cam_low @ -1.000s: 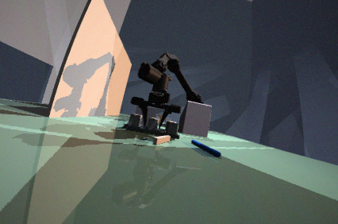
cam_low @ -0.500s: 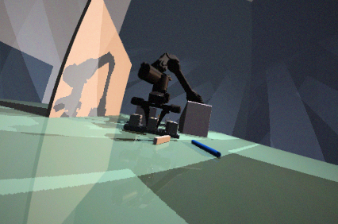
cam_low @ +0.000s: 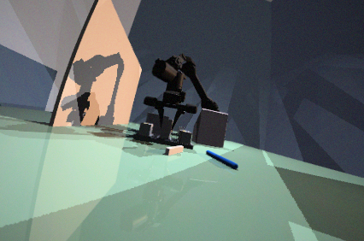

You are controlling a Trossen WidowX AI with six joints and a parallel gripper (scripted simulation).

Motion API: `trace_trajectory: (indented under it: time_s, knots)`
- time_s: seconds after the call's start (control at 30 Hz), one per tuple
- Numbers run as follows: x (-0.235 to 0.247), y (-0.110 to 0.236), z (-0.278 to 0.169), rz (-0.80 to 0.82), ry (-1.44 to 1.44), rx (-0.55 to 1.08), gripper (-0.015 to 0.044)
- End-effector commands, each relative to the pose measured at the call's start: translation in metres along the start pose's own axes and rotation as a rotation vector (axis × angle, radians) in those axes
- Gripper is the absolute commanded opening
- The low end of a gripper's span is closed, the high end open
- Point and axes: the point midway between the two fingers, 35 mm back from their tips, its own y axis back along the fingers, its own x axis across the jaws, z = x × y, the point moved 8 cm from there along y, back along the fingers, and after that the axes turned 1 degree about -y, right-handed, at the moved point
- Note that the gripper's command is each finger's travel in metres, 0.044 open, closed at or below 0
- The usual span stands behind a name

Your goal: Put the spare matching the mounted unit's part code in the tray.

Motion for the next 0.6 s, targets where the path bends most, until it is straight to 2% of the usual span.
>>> trace_trajectory:
  time_s: [0.0,0.43,0.57]
  knots:
    - [-0.001,0.042,0.000,-0.015,-0.010,-0.023,0.0000]
    - [0.000,0.045,-0.001,-0.015,-0.004,-0.016,0.0000]
    - [-0.001,0.071,-0.003,-0.015,-0.006,-0.019,0.0000]
